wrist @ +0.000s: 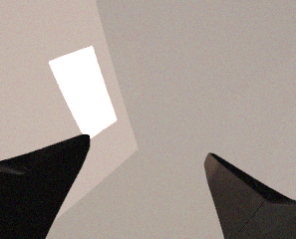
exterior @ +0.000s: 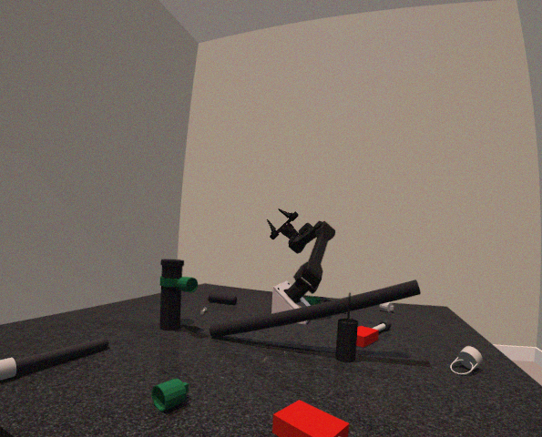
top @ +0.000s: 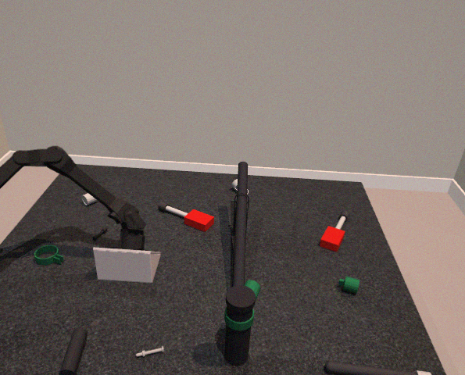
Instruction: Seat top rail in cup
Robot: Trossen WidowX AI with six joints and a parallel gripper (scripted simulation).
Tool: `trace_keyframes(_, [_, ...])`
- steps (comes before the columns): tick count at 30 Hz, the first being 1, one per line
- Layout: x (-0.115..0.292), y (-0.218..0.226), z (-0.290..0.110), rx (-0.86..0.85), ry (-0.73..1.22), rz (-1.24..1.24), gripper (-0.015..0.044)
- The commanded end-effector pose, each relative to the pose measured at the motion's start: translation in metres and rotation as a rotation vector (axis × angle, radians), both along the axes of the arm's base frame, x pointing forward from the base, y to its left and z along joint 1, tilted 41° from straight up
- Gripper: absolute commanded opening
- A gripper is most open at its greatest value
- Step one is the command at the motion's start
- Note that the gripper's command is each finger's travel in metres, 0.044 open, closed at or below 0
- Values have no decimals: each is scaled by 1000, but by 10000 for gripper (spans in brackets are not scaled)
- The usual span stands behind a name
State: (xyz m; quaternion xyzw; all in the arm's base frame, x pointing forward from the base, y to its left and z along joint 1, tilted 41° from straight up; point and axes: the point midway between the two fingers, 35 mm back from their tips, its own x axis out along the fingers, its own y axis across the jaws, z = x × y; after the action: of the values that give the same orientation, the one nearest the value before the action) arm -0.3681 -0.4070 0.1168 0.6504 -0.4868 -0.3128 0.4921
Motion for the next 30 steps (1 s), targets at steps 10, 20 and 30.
trace_keyframes(10, [107,-85,9,2,125,171,440])
trace_keyframes(20, [263,-138,15,-23,337,391,440])
trace_keyframes(30, [393,-135,12,-36,481,607,440])
